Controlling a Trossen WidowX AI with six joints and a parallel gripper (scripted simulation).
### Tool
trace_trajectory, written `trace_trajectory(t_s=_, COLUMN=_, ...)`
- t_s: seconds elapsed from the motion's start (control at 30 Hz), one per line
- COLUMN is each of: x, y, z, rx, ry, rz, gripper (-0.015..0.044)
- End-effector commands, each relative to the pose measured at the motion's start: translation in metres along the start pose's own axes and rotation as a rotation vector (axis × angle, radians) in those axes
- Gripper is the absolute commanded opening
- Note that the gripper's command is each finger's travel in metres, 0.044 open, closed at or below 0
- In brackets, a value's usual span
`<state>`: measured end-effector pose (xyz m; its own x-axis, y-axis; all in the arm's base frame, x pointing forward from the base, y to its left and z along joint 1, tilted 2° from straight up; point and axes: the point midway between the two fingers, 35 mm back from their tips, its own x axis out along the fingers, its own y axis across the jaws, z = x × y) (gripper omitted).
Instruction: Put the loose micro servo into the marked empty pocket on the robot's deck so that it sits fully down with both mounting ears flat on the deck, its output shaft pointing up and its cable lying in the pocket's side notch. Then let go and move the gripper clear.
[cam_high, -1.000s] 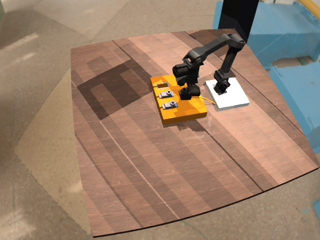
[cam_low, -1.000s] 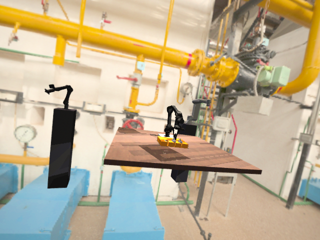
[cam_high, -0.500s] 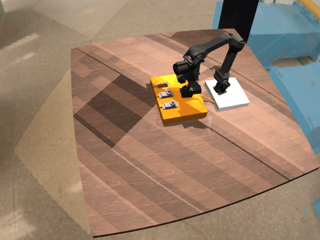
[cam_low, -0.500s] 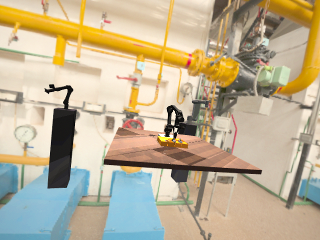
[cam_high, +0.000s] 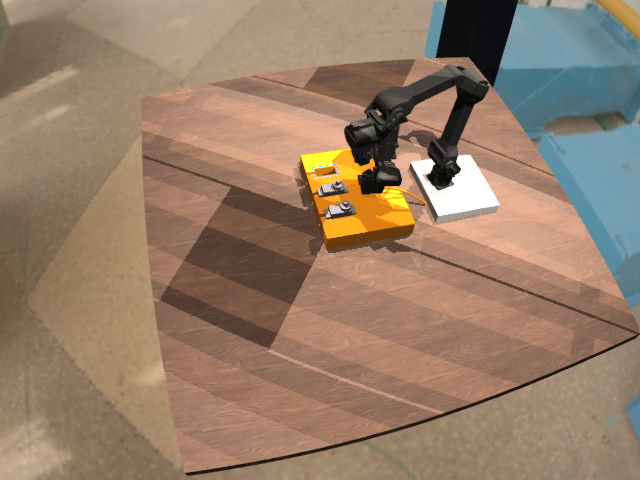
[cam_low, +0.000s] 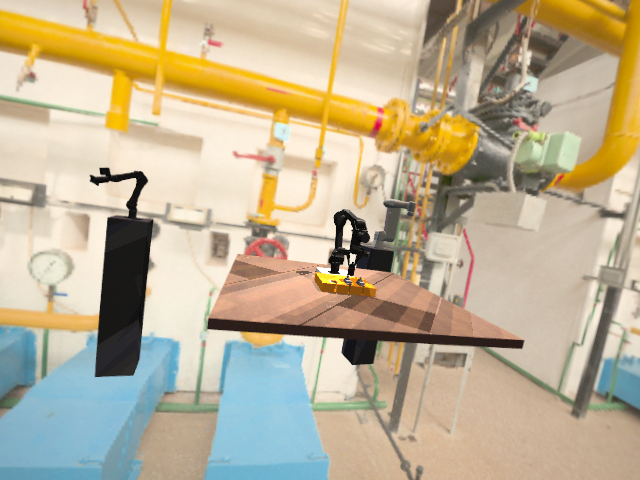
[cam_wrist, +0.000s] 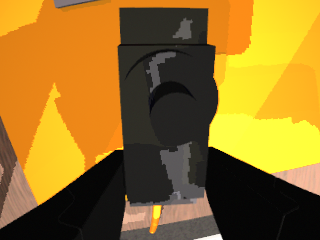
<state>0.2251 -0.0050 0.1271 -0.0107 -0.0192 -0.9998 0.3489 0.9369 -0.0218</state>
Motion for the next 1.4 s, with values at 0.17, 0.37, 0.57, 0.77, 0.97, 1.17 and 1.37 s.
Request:
trace_trajectory(t_s=0.17, x=-0.001, y=0.004, z=0.014, rx=0.003, ry=-0.009, rz=0.002, gripper=0.0000)
trace_trajectory(t_s=0.37, x=-0.001, y=-0.018, z=0.018, rx=0.003, ry=-0.010, rz=0.000, gripper=0.0000)
trace_trajectory(t_s=0.57, x=-0.001, y=-0.042, z=0.021, rx=0.003, ry=-0.010, rz=-0.002, gripper=0.0000)
trace_trajectory(t_s=0.77, x=-0.002, y=-0.067, z=0.025, rx=0.003, ry=-0.010, rz=-0.004, gripper=0.0000)
trace_trajectory(t_s=0.97, x=-0.002, y=-0.091, z=0.029, rx=0.003, ry=-0.011, rz=-0.006, gripper=0.0000)
trace_trajectory(t_s=1.17, x=-0.002, y=-0.114, z=0.032, rx=0.003, ry=-0.011, rz=-0.008, gripper=0.0000)
trace_trajectory(t_s=1.37, x=-0.002, y=-0.114, z=0.032, rx=0.088, ry=-0.011, rz=-0.007, gripper=0.0000)
